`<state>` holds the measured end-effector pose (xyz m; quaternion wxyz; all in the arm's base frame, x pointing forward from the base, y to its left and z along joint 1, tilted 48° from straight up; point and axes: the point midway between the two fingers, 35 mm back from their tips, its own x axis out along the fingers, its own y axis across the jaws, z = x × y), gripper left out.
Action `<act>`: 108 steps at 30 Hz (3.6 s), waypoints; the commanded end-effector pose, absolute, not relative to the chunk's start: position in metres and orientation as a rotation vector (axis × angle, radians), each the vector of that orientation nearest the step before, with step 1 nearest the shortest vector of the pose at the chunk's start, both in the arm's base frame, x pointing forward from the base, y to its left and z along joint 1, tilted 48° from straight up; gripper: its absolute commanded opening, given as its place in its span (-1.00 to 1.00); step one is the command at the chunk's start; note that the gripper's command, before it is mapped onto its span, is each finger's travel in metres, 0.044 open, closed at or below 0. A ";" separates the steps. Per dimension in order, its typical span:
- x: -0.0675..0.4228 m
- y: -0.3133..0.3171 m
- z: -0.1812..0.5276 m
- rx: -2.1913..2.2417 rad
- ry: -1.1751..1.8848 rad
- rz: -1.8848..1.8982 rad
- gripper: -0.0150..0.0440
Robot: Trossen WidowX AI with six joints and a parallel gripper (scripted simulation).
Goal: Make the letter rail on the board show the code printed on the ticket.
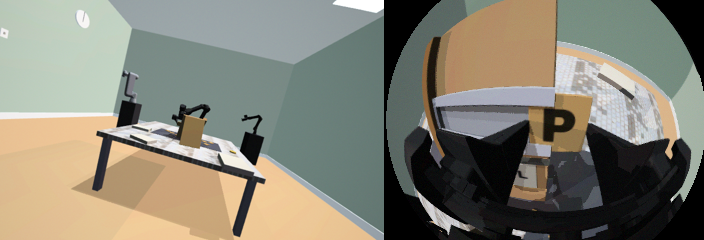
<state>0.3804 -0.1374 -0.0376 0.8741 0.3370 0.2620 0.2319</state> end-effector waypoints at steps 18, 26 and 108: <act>0.377 -0.130 -0.030 0.708 0.552 0.478 -0.49; 0.376 -0.127 -0.028 0.708 0.552 0.478 -0.49; 0.366 -0.096 0.004 0.712 0.553 0.479 -0.49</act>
